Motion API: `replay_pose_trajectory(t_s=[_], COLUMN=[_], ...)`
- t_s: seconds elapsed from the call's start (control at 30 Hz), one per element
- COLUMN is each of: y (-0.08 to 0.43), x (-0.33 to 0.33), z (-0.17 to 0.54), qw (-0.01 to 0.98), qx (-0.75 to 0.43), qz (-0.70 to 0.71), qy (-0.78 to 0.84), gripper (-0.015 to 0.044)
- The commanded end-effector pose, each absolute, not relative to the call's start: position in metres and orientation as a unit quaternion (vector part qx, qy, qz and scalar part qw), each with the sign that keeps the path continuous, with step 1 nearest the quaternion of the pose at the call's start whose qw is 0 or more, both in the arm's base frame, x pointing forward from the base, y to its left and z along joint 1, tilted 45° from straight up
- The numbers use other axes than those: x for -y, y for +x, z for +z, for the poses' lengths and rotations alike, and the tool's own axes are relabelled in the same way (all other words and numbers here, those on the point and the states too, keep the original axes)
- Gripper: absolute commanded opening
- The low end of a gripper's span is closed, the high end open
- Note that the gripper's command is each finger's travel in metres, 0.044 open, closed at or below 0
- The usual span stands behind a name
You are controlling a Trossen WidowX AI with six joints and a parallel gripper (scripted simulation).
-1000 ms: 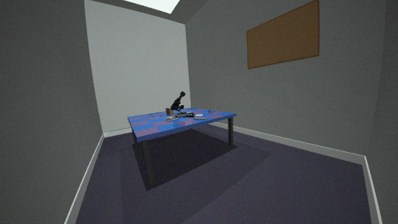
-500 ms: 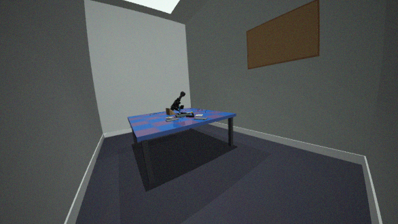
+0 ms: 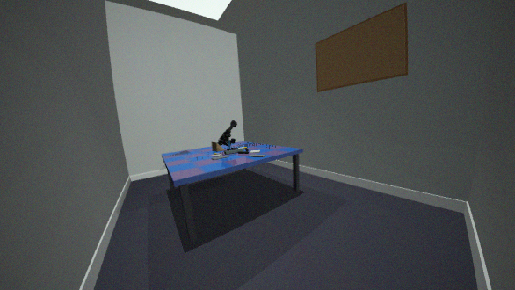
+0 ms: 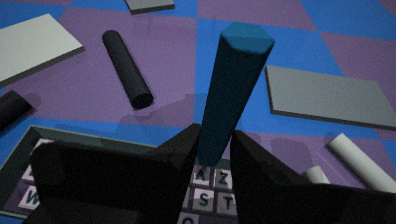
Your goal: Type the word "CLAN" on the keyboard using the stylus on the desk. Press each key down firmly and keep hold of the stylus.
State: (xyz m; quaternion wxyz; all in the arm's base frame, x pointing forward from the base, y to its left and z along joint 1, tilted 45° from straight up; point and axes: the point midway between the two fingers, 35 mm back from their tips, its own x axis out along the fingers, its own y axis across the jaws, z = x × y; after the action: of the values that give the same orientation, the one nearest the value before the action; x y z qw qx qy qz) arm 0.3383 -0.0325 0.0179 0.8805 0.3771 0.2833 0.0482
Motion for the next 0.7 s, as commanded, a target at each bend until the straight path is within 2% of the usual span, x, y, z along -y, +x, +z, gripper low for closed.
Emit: replay_pose_trajectory(t_s=[0.0, 0.67], y=[0.3384, 0.3386], x=[0.0334, 0.0317], z=[0.0183, 0.018], qw=[0.881, 0.881], qx=[-0.282, -0.282], qz=[0.045, 0.045], qy=[0.378, 0.378], gripper=[0.0081, 0.0081])
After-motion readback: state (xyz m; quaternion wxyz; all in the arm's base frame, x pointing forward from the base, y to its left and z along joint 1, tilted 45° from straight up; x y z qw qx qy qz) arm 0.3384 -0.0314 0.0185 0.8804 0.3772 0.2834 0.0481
